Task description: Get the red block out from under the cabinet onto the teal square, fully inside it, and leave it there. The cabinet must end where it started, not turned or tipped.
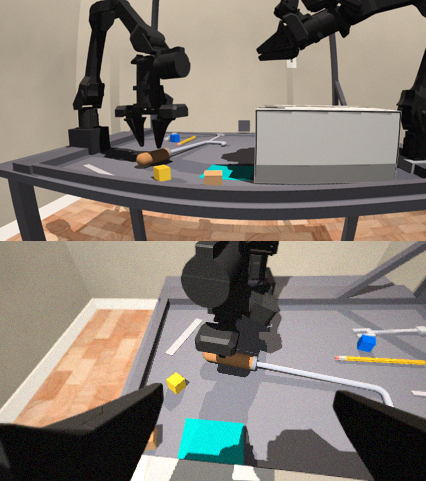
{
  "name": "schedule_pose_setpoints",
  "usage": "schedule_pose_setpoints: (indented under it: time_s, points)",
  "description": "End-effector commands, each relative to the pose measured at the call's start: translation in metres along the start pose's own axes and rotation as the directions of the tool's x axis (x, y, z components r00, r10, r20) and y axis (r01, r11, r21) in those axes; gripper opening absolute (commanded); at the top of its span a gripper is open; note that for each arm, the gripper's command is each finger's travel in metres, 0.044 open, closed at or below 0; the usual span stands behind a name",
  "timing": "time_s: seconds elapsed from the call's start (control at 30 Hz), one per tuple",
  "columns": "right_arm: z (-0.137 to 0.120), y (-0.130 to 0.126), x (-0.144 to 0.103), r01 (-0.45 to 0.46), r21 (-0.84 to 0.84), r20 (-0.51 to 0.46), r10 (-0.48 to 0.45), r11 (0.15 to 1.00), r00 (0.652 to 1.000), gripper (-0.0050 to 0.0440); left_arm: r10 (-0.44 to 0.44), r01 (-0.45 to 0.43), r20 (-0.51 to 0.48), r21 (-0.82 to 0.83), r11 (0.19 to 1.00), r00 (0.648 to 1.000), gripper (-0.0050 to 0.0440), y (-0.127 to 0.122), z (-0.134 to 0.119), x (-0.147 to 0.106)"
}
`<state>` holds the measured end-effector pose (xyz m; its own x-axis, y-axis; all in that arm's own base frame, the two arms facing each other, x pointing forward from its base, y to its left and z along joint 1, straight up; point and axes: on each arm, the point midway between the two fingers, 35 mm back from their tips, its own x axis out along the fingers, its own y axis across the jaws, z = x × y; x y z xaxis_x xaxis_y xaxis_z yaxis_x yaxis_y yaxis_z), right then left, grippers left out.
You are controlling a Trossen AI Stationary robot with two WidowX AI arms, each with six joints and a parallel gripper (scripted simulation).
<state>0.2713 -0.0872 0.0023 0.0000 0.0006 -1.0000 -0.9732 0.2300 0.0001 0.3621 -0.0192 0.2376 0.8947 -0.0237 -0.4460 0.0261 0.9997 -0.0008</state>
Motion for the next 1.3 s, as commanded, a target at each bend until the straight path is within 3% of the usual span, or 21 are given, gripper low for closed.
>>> schedule_pose_setpoints:
  time_s: [0.0,0.13,0.43,0.5,0.93,0.97,1.0,1.27]
  points:
    - [-0.001,0.0,0.015,-0.001,0.006,-0.003,0.001,1.0,1.0,0.0229,-0.003,0.003,0.03,0.001,1.0,1.0,0.044,0.0,0.01,-0.004]
    - [-0.001,0.0,0.031,-0.001,0.003,-0.002,0.001,1.0,1.0,0.021,-0.003,0.003,0.03,0.001,1.0,1.0,0.044,0.0,0.01,-0.004]
    - [-0.002,-0.012,0.036,0.019,0.001,-0.004,-0.019,1.0,1.0,0.0172,-0.003,0.003,0.03,0.001,1.0,1.0,0.044,0.0,0.01,-0.004]
    - [-0.002,-0.01,0.037,0.015,0.001,-0.004,-0.015,1.0,1.0,0.019,-0.003,0.003,0.03,0.001,1.0,1.0,0.044,0.0,0.01,-0.004]
    - [-0.001,-0.009,0.035,0.019,0.002,-0.002,-0.019,1.0,1.0,0.0114,-0.003,0.003,0.03,0.001,1.0,1.0,0.044,0.0,0.01,-0.004]
    - [-0.001,-0.008,0.034,0.022,0.002,-0.002,-0.022,1.0,1.0,0.009,-0.003,0.003,0.03,0.001,1.0,1.0,0.044,0.0,0.01,-0.004]
    - [-0.001,-0.008,0.035,0.019,0.002,-0.002,-0.019,1.0,1.0,0.0109,-0.003,0.003,0.03,0.001,1.0,1.0,0.044,0.0,0.01,-0.004]
    - [0.008,0.019,0.034,0.023,0.204,-0.001,-0.023,0.979,1.0,0.0109,-0.003,0.003,0.03,0.001,1.0,1.0,0.044,0.0,0.01,-0.004]
